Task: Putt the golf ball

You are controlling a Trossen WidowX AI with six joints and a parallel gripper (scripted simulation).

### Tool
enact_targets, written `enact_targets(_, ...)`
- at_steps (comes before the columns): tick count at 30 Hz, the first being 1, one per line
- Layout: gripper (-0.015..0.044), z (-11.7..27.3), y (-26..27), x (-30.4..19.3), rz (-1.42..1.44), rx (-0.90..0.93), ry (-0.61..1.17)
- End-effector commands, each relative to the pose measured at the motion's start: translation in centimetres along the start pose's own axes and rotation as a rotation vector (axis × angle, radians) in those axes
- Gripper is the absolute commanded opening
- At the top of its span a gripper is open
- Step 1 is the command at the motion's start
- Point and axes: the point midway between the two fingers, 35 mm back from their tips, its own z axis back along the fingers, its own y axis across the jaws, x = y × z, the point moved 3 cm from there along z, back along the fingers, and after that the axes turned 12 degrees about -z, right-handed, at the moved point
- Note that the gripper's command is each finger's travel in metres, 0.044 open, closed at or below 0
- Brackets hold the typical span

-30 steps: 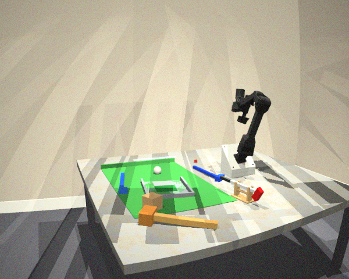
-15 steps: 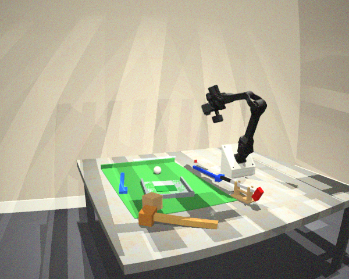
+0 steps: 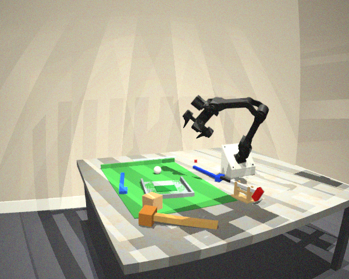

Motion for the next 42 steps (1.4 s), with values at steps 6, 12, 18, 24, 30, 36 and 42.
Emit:
enact_targets(6,0.0440,2.8,8.3,10.9,0.328,0.274,-0.320)
enact_targets(12,0.0440,6.4,15.7,15.6,0.531,0.506,-0.534)
enact_targets(18,0.0440,10.9,22.8,17.8,0.685,0.749,-0.725)
enact_targets(24,0.0440,11.2,23.3,17.6,0.698,0.776,-0.745)
enact_targets(30,0.0440,10.3,24.1,17.9,0.698,0.776,-0.745)
enact_targets(36,0.0440,9.5,24.9,18.1,0.698,0.776,-0.746)
enact_targets(42,0.0440,8.4,26.0,18.4,0.698,0.776,-0.746)
